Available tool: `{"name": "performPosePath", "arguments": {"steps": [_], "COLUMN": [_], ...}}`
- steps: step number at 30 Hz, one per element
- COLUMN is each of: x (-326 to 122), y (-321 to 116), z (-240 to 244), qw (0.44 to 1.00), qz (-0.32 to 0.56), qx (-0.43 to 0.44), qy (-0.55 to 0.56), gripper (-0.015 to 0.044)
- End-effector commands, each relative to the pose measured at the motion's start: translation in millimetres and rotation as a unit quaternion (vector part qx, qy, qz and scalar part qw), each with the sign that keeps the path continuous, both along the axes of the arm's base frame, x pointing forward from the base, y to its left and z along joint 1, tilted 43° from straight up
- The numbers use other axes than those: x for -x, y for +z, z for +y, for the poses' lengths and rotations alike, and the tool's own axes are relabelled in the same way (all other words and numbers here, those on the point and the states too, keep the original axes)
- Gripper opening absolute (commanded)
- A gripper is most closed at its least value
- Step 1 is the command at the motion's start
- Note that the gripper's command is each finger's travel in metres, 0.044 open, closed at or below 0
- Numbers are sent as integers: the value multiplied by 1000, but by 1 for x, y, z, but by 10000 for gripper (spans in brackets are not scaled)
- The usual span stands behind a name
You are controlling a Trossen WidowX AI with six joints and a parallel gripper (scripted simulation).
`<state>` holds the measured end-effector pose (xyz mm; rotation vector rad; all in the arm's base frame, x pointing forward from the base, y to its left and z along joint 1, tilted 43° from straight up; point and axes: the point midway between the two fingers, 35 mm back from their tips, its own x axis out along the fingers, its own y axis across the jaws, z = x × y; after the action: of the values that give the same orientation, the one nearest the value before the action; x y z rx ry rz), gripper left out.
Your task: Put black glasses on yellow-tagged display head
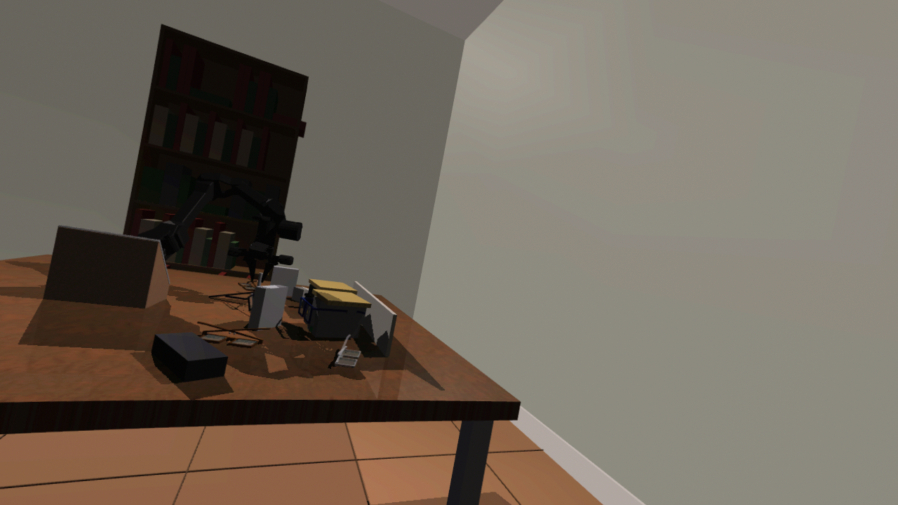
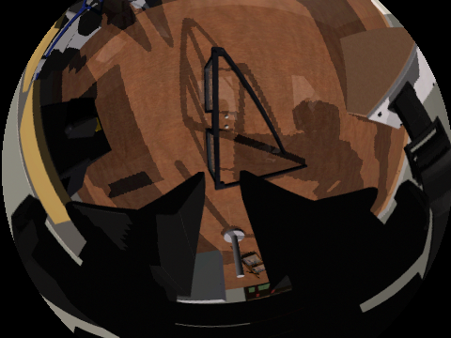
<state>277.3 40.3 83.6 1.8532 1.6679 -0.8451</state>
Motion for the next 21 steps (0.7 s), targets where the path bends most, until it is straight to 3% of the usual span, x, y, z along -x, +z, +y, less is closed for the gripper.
{"name": "performPosePath", "arguments": {"steps": [1, 21], "x": [-1, -7], "y": [0, -21], "z": [0, 18], "qw": [1000, 1000], "qz": [-3, -3], "qx": [-2, -2], "qy": [1, 1], "gripper": [120, 120]}}
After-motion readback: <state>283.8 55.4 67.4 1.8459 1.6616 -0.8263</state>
